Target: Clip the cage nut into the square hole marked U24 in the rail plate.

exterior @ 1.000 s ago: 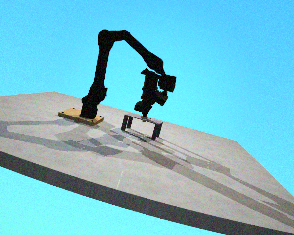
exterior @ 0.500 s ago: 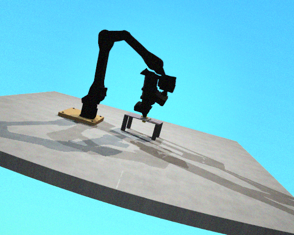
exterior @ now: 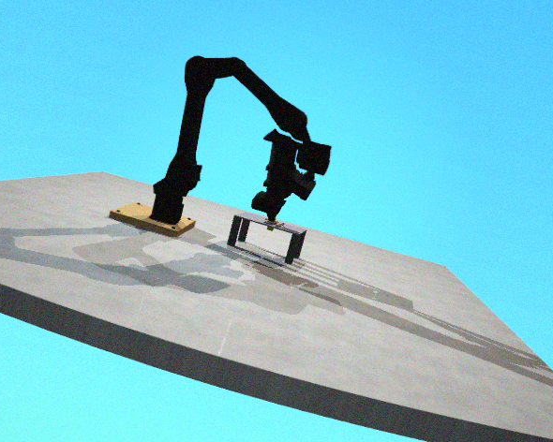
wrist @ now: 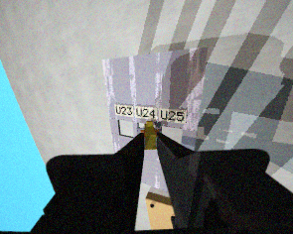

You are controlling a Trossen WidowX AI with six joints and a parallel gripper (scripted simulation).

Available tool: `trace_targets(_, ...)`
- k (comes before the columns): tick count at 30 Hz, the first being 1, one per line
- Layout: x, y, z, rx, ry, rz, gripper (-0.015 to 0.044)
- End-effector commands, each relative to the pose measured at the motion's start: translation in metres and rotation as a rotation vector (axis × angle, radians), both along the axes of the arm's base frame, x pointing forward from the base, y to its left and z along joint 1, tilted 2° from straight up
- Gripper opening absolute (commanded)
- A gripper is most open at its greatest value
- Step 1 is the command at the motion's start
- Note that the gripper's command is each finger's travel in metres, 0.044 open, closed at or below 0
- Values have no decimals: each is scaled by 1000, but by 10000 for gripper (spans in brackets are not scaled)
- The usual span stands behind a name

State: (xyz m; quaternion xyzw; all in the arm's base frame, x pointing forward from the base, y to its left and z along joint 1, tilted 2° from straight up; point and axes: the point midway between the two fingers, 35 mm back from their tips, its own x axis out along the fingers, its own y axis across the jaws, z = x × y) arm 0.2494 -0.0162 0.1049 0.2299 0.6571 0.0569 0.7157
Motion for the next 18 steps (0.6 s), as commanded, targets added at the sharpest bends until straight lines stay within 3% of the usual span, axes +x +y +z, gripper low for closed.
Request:
trace_targets(1, 0, 1, 0, 4, -2, 4, 37)
trace_targets(18, 0, 2, 1, -29, 7, 3, 37)
